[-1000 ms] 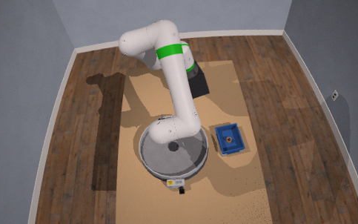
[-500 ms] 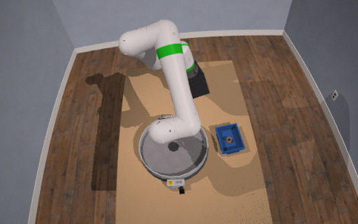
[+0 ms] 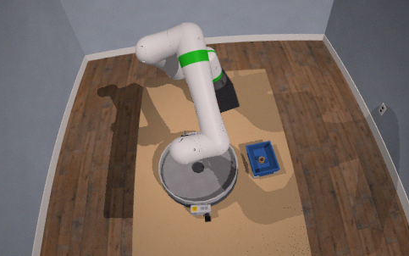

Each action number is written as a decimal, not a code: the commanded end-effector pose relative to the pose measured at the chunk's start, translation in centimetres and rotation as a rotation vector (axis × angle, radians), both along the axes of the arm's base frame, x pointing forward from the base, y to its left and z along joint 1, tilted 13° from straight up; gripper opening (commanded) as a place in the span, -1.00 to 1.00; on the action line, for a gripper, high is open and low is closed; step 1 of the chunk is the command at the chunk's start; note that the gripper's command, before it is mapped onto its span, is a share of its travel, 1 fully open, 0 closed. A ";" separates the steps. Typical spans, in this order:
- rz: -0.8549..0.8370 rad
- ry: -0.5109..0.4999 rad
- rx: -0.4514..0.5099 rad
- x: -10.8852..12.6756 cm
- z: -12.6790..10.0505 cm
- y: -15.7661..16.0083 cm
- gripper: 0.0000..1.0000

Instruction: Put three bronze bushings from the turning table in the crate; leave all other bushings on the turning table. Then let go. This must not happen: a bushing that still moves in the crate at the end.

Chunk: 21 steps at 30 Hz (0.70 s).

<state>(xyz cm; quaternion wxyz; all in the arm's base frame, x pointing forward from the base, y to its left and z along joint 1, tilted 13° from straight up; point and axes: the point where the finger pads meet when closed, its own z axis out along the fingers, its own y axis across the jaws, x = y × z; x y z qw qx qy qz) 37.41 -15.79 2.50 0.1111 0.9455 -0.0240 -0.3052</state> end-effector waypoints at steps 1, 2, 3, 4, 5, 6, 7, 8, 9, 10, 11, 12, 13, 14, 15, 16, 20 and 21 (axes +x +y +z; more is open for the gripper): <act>0.000 0.000 0.000 0.0 0.0 0.0 -1.00; 0.000 0.000 0.000 0.0 0.0 0.0 -1.00; 0.000 0.000 0.000 0.0 0.0 0.0 -1.00; 0.000 0.000 0.000 0.0 0.0 0.0 -1.00; 0.000 0.000 0.000 0.0 0.0 0.0 -1.00; 0.000 0.000 0.000 0.0 0.0 0.0 -1.00; 0.000 0.000 0.000 0.0 0.0 0.0 -1.00; 0.000 0.000 0.000 0.0 0.0 0.1 -1.00; 0.000 0.000 0.000 0.0 0.0 0.2 -1.00; 0.000 0.000 0.000 0.0 -0.1 0.3 -1.00; 0.000 0.000 0.000 0.1 -0.1 0.5 -1.00; 0.000 0.000 0.000 0.1 -0.1 0.7 -1.00; 0.000 0.000 0.000 0.1 -0.2 1.0 -1.00; 0.000 0.000 0.000 0.1 -0.3 1.3 -1.00; 0.000 0.000 0.000 0.2 -0.4 1.7 -1.00; 0.000 0.000 0.000 0.2 -0.4 1.7 -1.00; 0.000 0.000 0.000 0.3 -0.7 3.2 -1.00; 0.000 0.000 0.000 0.4 -0.8 3.8 -1.00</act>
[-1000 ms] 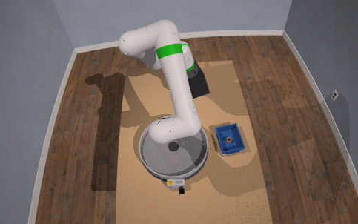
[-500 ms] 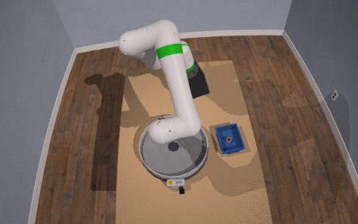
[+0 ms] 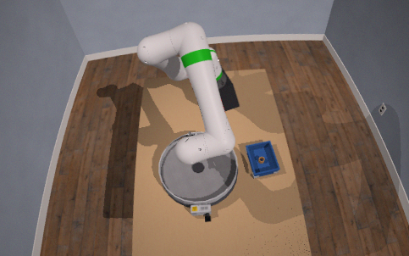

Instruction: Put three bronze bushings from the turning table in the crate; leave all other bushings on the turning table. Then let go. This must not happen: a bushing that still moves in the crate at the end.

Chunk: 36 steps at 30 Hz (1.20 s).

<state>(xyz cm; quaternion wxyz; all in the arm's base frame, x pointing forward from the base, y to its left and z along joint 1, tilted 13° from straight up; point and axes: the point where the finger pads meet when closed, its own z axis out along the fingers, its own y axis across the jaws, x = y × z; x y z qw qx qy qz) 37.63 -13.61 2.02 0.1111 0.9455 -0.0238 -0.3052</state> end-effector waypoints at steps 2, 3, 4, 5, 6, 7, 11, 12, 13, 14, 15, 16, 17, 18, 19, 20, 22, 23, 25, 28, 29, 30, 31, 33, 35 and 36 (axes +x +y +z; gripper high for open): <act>0.000 0.000 0.000 0.3 -0.6 3.0 -1.00; 0.000 0.000 0.000 0.4 -0.8 3.8 -1.00; 0.000 0.000 0.000 0.5 -1.0 4.7 -1.00; 0.000 0.000 0.000 0.6 -1.2 5.6 -1.00; 0.000 0.000 0.000 0.7 -1.4 6.5 -1.00; 0.000 0.000 0.000 0.8 -1.6 7.3 -1.00; 0.000 0.000 0.000 1.1 -2.2 10.2 -1.00; 0.000 0.000 0.000 1.1 -2.2 10.2 -1.00; 0.000 0.000 0.000 1.1 -2.2 10.2 -1.00; 0.000 0.000 0.000 1.2 -2.4 11.3 -1.00; 0.000 0.000 0.000 1.3 -2.7 12.5 -1.00; 0.000 0.000 0.000 1.4 -2.9 13.6 -1.00; 0.000 0.000 0.000 1.5 -3.1 14.2 -1.00; 0.000 0.000 0.000 1.5 -3.2 14.9 -1.00; 0.000 0.000 0.000 1.6 -3.4 15.7 -1.00; 0.000 0.000 0.000 1.7 -3.5 16.5 -1.00; 0.000 0.000 0.000 1.8 -3.9 18.0 -1.00; 0.000 0.000 0.000 1.9 -4.0 18.8 -1.00; 0.000 0.000 0.000 2.1 -4.4 20.3 -1.00; 0.000 0.000 0.000 2.3 -4.9 22.7 -1.00; 0.000 0.000 0.000 2.3 -4.9 22.7 -1.00; 0.000 0.000 0.000 2.3 -4.9 22.7 -1.00; 0.000 0.000 0.000 2.4 -5.1 23.9 -1.00; 0.000 0.000 0.000 2.7 -5.6 26.1 -1.00; 0.000 0.000 0.000 2.8 -5.9 27.5 -1.00; 0.000 0.000 0.000 2.9 -6.1 28.3 -1.00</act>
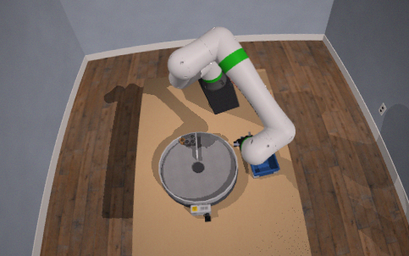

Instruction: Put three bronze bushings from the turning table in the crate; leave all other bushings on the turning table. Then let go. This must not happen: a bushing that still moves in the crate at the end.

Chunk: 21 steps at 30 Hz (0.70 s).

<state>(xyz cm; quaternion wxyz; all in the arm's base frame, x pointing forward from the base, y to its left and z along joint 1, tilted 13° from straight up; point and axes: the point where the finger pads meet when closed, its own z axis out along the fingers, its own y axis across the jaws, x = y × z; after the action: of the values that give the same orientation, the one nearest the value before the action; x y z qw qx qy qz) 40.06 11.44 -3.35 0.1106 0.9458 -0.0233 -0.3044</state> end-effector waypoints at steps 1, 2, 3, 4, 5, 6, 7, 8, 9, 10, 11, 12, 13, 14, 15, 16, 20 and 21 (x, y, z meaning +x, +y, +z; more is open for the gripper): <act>-0.001 0.001 -0.001 0.5 -0.9 4.1 -1.00; -0.001 0.001 -0.001 0.6 -1.1 4.9 -1.00; -0.001 0.001 -0.001 0.7 -1.2 5.6 -1.00; -0.001 0.001 -0.001 0.7 -1.4 6.2 -1.00; -0.001 0.001 -0.001 0.8 -1.5 6.8 -1.00; -0.001 0.001 -0.001 0.8 -1.6 7.3 -1.00; -0.001 0.001 -0.001 0.9 -1.7 7.7 -1.00; -0.001 0.001 -0.001 0.9 -1.8 8.1 -1.00; -0.001 0.001 -0.001 1.0 -1.8 8.4 -1.00; -0.001 0.001 -0.001 1.0 -1.8 8.4 -1.00; -0.001 0.001 -0.001 1.0 -1.8 8.4 -1.00; -0.001 0.001 -0.001 1.0 -1.9 8.6 -1.00; -0.001 0.001 -0.001 1.0 -1.9 8.8 -1.00; -0.001 0.001 -0.001 1.0 -1.9 8.9 -1.00; -0.001 0.001 -0.001 1.0 -2.0 9.0 -1.00; -0.001 0.001 -0.001 1.0 -2.0 9.1 -1.00; -0.001 0.001 -0.001 1.0 -2.0 9.2 -1.00; -0.001 0.001 -0.001 1.0 -2.0 9.2 -1.00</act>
<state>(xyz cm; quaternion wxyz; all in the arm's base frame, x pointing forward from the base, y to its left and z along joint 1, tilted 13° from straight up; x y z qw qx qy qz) 41.07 20.53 -5.33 0.1112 0.9455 -0.0240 -0.3051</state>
